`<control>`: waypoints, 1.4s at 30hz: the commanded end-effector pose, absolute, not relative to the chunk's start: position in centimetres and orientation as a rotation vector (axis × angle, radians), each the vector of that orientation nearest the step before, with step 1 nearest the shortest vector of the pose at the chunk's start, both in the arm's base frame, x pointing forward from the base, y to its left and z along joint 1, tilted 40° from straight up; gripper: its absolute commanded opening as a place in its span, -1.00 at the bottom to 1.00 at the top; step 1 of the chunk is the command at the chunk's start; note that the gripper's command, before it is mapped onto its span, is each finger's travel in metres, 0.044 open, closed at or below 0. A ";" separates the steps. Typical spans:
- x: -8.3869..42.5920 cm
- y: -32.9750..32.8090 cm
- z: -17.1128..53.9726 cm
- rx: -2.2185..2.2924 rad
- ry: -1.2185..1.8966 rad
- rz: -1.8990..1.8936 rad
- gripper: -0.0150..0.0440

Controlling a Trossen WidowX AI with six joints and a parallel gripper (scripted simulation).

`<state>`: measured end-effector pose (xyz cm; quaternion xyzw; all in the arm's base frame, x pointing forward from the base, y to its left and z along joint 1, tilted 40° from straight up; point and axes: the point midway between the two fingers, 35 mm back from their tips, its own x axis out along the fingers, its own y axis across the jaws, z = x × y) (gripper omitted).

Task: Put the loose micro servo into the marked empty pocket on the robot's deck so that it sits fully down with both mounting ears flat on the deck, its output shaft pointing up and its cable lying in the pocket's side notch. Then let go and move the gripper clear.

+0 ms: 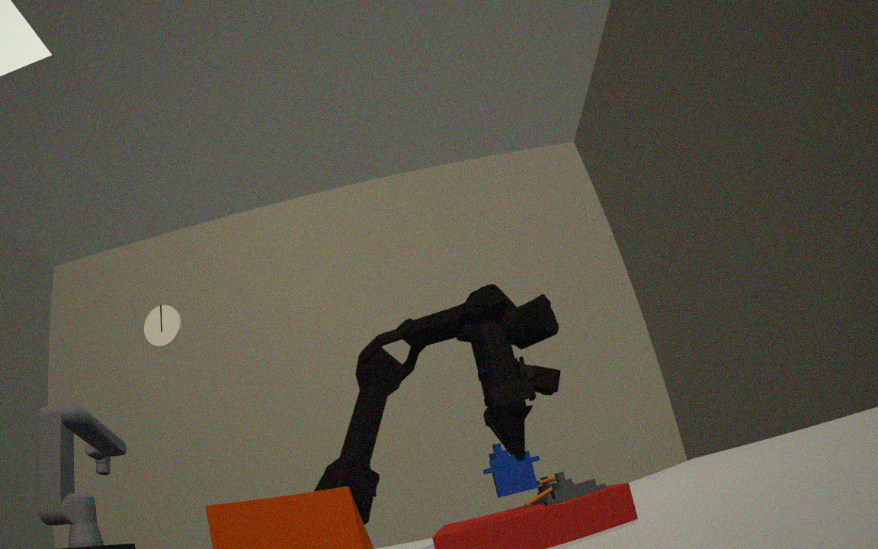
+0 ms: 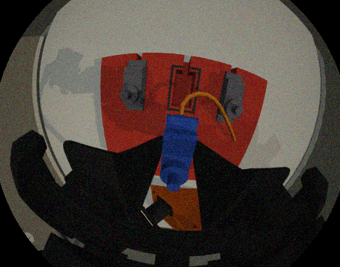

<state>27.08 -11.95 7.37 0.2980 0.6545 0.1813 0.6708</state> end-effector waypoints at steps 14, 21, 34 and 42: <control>33.0 -13.1 7.5 0.674 1.461 0.403 -0.49; 33.5 -13.0 7.3 0.674 1.461 0.403 -0.49; 33.7 -11.9 6.0 0.674 1.461 0.404 -0.49; 33.7 -11.9 6.0 0.674 1.461 0.404 -0.49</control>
